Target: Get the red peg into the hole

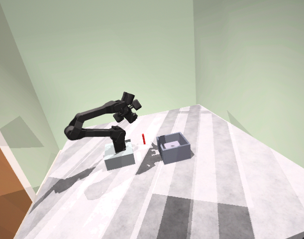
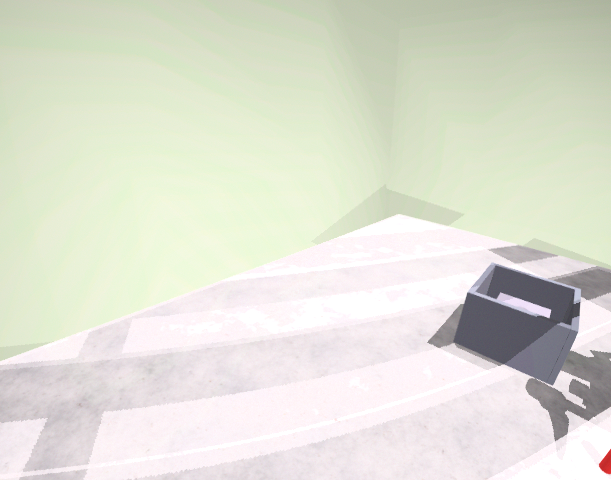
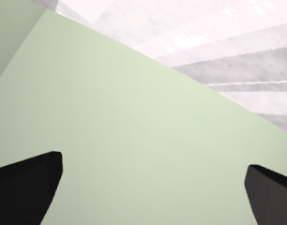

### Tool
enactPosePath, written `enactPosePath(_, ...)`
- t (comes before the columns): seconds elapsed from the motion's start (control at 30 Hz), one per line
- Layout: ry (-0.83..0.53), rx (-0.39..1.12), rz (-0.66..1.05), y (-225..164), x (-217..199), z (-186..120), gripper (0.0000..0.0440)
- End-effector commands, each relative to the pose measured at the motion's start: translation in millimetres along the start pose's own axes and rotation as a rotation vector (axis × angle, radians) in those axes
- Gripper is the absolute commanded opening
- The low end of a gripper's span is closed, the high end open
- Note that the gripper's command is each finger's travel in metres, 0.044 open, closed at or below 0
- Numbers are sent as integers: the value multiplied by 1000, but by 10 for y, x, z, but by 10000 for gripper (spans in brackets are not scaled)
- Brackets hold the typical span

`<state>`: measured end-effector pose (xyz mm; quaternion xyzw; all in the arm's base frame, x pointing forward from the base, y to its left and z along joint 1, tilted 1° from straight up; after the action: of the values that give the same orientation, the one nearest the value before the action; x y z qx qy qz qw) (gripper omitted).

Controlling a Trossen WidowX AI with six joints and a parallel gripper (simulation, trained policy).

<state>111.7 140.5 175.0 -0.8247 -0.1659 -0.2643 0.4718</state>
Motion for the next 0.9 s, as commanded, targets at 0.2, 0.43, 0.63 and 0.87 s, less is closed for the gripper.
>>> enactPosePath(0.2, -18, -238, -55, 240, 191, -73, 440)
enactPosePath(0.43, -128, -442, -63, 466, 333, -149, 440)
enactPosePath(0.63, -254, -561, -34, 641, 368, -169, 440)
enactPosePath(0.87, -406, -669, 0, 857, 318, -143, 440)
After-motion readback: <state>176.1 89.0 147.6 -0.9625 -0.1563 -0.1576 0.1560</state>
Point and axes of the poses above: the point midway between the two fingers, 35 mm back from their tips, its own z axis out along the fingers, its own x axis across the jaws, y = z × x, the point moved 2 cm from there along -z, back along the fingers, and after that the axes turned 13 degrees about -z, right-handed, at the moved point
